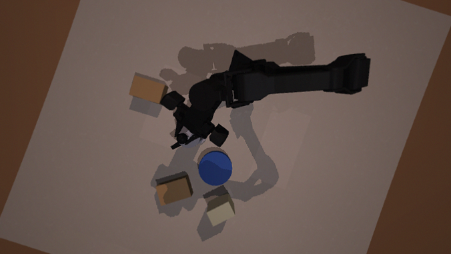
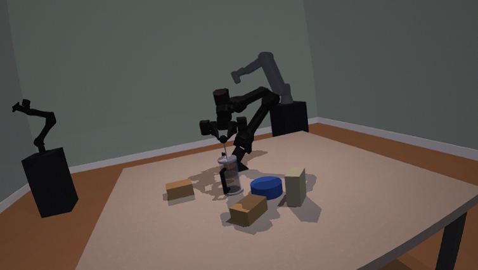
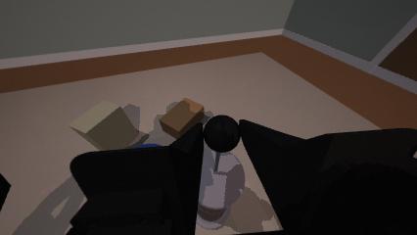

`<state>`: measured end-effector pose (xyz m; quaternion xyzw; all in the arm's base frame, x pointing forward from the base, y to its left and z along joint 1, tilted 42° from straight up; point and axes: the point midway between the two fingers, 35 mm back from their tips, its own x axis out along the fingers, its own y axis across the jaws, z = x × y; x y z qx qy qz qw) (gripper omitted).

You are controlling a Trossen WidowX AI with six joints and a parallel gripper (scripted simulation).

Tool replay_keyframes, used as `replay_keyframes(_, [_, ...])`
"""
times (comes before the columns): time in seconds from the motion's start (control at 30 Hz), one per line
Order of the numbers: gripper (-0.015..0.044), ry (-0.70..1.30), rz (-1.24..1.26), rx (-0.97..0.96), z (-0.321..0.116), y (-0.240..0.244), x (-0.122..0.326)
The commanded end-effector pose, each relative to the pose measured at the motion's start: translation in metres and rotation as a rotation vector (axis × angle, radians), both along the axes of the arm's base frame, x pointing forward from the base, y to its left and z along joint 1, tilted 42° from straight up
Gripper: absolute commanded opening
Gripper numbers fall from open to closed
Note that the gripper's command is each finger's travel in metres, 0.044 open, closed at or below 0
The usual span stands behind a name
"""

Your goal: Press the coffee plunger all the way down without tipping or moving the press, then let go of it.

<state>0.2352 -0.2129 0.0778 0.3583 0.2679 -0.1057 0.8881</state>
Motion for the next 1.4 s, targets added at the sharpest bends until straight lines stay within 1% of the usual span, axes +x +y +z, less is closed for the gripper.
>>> replay_keyframes(0.0, [0.0125, 0.043, 0.019, 0.061, -0.023, 0.022, -0.002])
replay_keyframes(0.4, [0.0125, 0.040, 0.019, 0.062, -0.036, 0.032, 0.003])
replay_keyframes(1.37, [0.0125, 0.039, 0.020, 0.061, -0.035, 0.028, 0.009])
